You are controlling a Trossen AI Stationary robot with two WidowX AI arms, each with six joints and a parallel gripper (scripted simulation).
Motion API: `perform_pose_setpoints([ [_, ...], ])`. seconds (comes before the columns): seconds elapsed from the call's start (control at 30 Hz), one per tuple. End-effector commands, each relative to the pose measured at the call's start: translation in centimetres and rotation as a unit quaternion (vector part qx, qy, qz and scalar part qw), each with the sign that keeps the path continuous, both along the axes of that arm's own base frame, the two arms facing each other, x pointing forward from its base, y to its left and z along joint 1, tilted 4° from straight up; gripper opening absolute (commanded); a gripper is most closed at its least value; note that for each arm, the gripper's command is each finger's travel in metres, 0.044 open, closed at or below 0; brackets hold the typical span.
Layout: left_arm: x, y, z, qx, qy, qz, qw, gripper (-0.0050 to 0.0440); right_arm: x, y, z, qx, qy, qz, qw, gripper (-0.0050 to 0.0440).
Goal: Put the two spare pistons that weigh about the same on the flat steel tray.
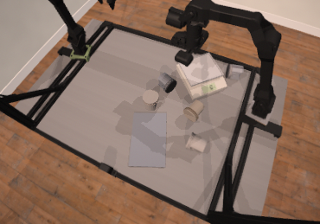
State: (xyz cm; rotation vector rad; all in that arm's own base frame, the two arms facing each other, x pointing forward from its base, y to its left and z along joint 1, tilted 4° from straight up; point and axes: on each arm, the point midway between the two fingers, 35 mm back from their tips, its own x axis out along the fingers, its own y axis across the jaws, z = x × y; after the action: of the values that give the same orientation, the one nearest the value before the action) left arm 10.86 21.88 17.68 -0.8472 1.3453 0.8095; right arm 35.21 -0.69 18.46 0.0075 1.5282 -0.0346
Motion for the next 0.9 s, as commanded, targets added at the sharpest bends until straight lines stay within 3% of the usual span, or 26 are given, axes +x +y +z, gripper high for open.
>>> perform_pose_setpoints([
  [0.0,0.0,-0.1,0.0,-0.002,-0.001,-0.002,1.000,0.0440,-1.9,-1.3,0.2,0.003,-0.002,-0.022,1.000,0.0378],
  [0.6,0.0,-0.1,0.0,-0.002,-0.001,-0.002,1.000,0.0440,-7.8,-4.7,-0.1,0.006,-0.006,-0.076,0.997,0.0378],
  [0.87,0.0,-0.1,0.0,-0.002,-0.001,-0.002,1.000,0.0440,-9.9,-6.7,-0.3,0.010,-0.007,-0.155,0.988,0.0378],
])
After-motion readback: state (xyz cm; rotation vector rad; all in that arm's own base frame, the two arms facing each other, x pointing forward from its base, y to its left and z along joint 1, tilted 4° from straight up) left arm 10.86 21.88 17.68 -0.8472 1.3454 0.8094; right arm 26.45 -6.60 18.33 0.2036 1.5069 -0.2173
